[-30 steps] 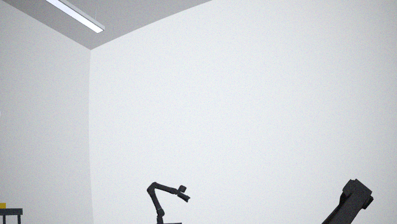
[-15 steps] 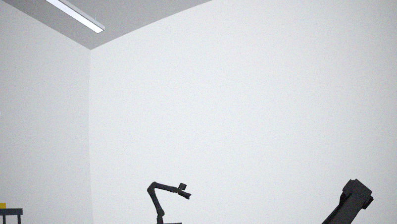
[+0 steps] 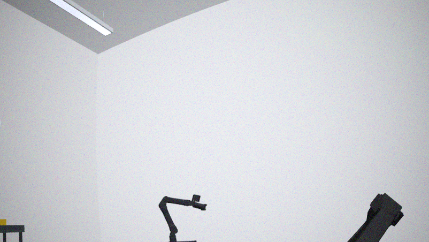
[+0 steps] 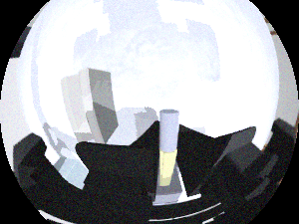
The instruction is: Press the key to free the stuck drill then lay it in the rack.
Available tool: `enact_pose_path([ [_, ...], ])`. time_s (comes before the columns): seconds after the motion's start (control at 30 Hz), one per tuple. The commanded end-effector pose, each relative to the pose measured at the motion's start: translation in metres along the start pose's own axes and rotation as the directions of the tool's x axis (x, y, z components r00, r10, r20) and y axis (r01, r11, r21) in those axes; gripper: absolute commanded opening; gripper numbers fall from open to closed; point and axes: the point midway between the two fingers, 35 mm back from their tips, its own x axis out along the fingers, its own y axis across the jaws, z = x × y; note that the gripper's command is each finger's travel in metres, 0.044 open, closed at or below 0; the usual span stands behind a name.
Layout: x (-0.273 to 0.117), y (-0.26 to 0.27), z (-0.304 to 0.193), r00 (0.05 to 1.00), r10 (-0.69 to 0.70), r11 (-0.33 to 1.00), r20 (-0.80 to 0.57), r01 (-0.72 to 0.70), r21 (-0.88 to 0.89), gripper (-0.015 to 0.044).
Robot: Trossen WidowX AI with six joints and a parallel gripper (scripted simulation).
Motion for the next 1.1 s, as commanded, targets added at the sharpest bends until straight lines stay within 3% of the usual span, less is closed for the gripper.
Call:
enact_pose_path([
  [0.0,-0.002,0.001,0.0,1.0,0.0,1.0,0.0,0.0,-0.003,0.0],
  [1.07,-0.001,0.0,0.029,1.0,0.0,1.0,0.002,0.0,-0.003,0.0],
])
